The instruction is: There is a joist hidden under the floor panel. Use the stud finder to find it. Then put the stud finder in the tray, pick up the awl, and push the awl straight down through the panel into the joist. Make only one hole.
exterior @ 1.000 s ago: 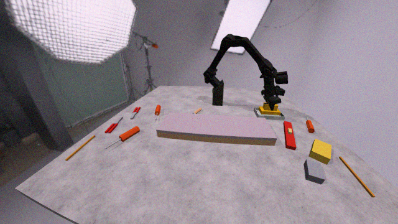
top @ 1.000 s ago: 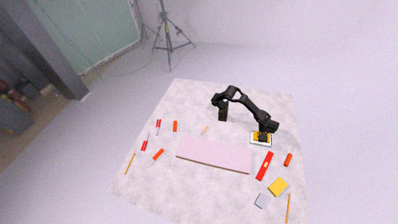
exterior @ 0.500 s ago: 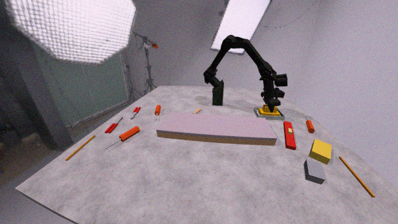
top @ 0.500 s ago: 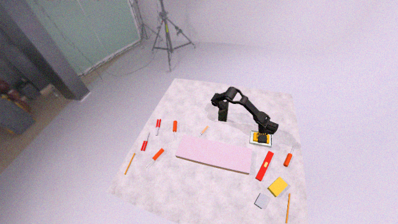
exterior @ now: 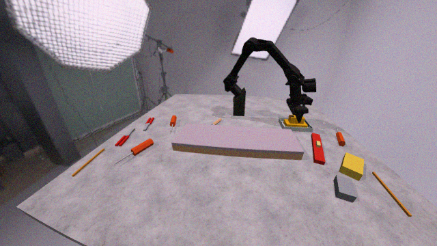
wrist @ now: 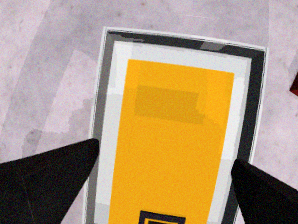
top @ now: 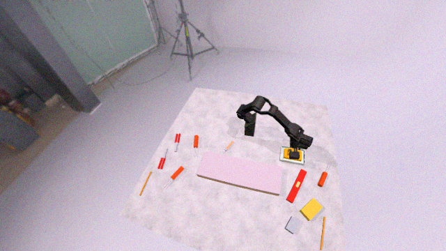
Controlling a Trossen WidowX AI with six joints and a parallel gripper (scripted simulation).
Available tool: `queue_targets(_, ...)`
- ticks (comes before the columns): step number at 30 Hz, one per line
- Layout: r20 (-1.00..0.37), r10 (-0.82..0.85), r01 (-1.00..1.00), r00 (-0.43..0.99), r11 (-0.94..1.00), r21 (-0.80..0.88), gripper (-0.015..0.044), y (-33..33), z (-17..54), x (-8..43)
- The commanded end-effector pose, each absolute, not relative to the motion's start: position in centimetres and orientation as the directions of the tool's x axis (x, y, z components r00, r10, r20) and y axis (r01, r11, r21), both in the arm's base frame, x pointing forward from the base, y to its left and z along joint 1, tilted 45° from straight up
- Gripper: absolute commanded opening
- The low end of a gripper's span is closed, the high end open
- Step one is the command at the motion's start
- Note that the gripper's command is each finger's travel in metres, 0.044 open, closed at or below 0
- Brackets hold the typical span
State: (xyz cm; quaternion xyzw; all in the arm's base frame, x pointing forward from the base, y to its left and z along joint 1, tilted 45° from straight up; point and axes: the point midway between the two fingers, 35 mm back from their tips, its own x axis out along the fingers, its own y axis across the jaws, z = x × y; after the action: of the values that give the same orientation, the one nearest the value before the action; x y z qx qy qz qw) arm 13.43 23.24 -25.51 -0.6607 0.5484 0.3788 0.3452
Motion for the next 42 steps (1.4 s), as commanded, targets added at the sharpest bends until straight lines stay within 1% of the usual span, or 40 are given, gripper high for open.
queue_targets(1, -0.891, -0.44, -0.986, 0.115, -0.16, -0.048, 0.044, 27.2, -22.0, 12.8)
queue_targets(4, -0.891, -0.44, -0.986, 0.115, -0.16, -0.048, 0.044, 28.9, -19.8, 12.2)
queue_targets(6, -0.891, -0.44, -0.986, 0.115, -0.16, -0.048, 0.044, 28.9, -19.8, 12.2)
queue_targets(7, -0.893, -0.433, -0.985, 0.123, -0.16, -0.059, 0.044, 28.2, -20.8, 12.8)
queue_targets(8, -0.893, -0.432, -0.988, 0.126, -0.133, -0.075, 0.044, 27.9, -20.2, 13.4)
queue_targets(13, -0.889, -0.434, -0.964, 0.147, 0.137, -0.226, 0.044, 24.3, -14.6, 18.6)
queue_targets(18, -0.877, -0.452, -0.851, 0.164, 0.384, -0.358, 0.044, 19.1, -9.2, 22.5)
queue_targets(24, -0.851, -0.496, -0.61, 0.172, 0.625, -0.488, 0.044, 11.2, -3.3, 24.6)
queue_targets(30, -0.812, -0.561, -0.281, 0.16, 0.763, -0.582, 0.044, 2.9, 1.1, 23.5)
queue_targets(34, -0.781, -0.61, -0.04, 0.136, 0.784, -0.619, 0.044, -2.1, 3.1, 21.2)
queue_targets(38, -0.744, -0.661, 0.2, 0.098, 0.745, -0.636, 0.044, -6.4, 4.3, 17.9)
queue_targets(40, -0.732, -0.677, 0.274, 0.083, 0.721, -0.636, 0.044, -7.5, 4.6, 16.7)
queue_targets(42, -0.73, -0.679, 0.283, 0.081, 0.718, -0.636, 0.044, -7.6, 4.6, 16.5)
